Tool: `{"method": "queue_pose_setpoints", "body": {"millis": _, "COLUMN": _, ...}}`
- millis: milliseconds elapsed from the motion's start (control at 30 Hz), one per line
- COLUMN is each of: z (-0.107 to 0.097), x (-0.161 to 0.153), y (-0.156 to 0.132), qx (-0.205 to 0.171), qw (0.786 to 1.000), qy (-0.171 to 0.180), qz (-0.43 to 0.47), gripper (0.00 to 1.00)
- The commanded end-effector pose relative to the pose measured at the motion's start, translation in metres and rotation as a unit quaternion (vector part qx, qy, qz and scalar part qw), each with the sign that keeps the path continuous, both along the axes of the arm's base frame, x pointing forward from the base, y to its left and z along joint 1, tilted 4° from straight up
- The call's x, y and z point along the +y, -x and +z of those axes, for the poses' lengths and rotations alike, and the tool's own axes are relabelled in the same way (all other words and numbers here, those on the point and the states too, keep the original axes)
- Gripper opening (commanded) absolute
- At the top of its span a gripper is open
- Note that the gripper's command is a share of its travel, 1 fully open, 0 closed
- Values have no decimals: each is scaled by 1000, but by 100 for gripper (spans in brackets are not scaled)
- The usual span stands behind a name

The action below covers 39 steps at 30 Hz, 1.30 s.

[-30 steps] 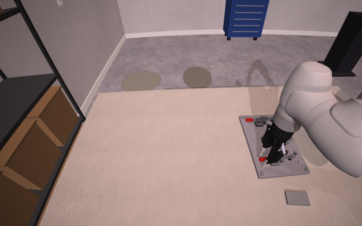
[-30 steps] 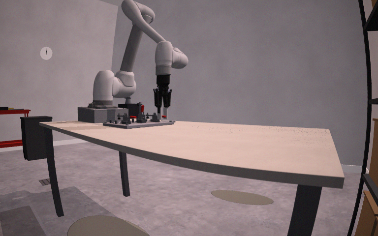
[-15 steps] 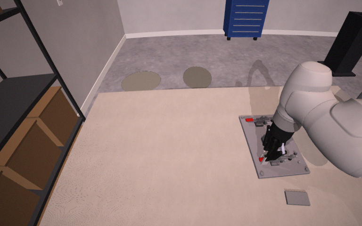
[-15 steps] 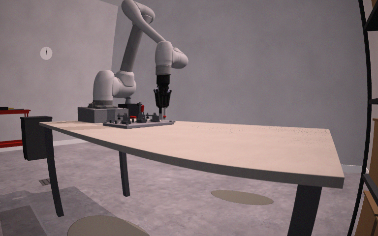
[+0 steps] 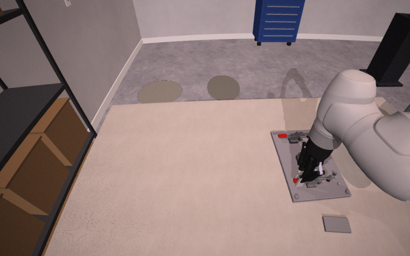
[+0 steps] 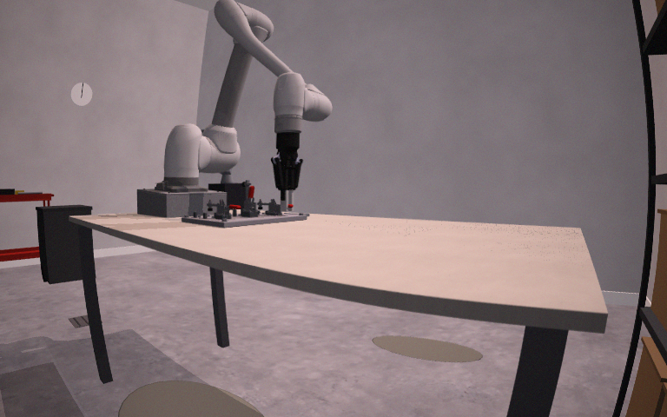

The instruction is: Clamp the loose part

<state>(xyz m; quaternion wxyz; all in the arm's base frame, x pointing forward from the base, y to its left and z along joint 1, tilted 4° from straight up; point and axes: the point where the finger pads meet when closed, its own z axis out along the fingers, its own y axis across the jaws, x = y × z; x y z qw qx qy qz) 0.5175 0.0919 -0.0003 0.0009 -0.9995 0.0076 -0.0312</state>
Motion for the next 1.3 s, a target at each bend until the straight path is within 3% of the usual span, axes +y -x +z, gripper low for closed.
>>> {"method": "queue_pose_setpoints", "body": {"millis": 0, "z": 0, "x": 0, "y": 0, "qx": 0, "qw": 1000, "qy": 0, "qz": 0, "gripper": 10}}
{"method": "queue_pose_setpoints", "body": {"millis": 1267, "z": 8, "x": 0, "y": 4, "qx": 0, "qw": 1000, "qy": 0, "qz": 0, "gripper": 10}}
